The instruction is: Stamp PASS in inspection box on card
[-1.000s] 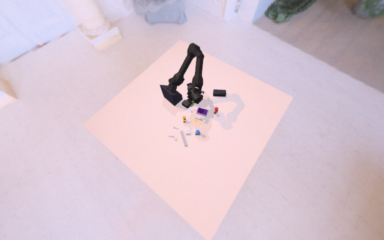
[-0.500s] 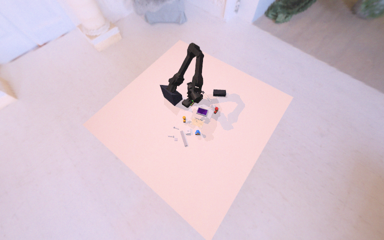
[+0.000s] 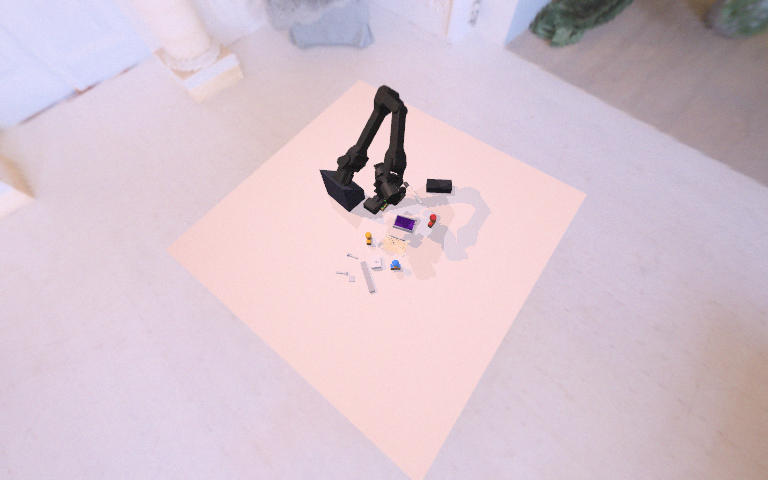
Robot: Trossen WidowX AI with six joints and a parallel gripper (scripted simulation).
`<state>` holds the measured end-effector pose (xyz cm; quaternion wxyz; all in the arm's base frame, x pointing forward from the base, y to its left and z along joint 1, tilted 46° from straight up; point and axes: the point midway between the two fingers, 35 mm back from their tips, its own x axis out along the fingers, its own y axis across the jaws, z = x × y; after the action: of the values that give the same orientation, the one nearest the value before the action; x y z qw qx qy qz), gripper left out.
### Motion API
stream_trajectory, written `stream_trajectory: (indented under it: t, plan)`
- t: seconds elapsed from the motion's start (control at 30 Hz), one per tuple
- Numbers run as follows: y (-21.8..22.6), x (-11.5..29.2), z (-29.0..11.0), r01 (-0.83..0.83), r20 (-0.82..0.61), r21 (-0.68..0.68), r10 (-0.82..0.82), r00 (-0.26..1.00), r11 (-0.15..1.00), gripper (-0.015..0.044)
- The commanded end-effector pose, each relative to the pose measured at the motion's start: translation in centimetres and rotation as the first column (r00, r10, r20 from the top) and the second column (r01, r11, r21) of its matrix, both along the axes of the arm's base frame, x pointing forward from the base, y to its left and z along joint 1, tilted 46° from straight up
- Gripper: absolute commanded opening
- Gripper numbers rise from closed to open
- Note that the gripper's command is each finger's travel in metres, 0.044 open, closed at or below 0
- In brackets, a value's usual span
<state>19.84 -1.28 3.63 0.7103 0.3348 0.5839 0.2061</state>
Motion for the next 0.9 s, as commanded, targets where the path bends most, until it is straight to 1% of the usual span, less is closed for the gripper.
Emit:
stream_trajectory:
  t: [0.0,0.13,0.77,0.87]
  plan:
    - [-0.2,0.0,0.2,-0.003,0.004,-0.005,0.003,1.0,1.0,0.0]
    - [-0.4,0.6,0.4,-0.002,0.004,-0.005,0.002,1.0,1.0,0.0]
    - [-1.7,8.9,2.3,-0.003,0.009,-0.005,0.003,1.0,1.0,0.0]
    - [-1.7,9.6,2.4,-0.003,0.009,-0.004,0.003,1.0,1.0,0.0]
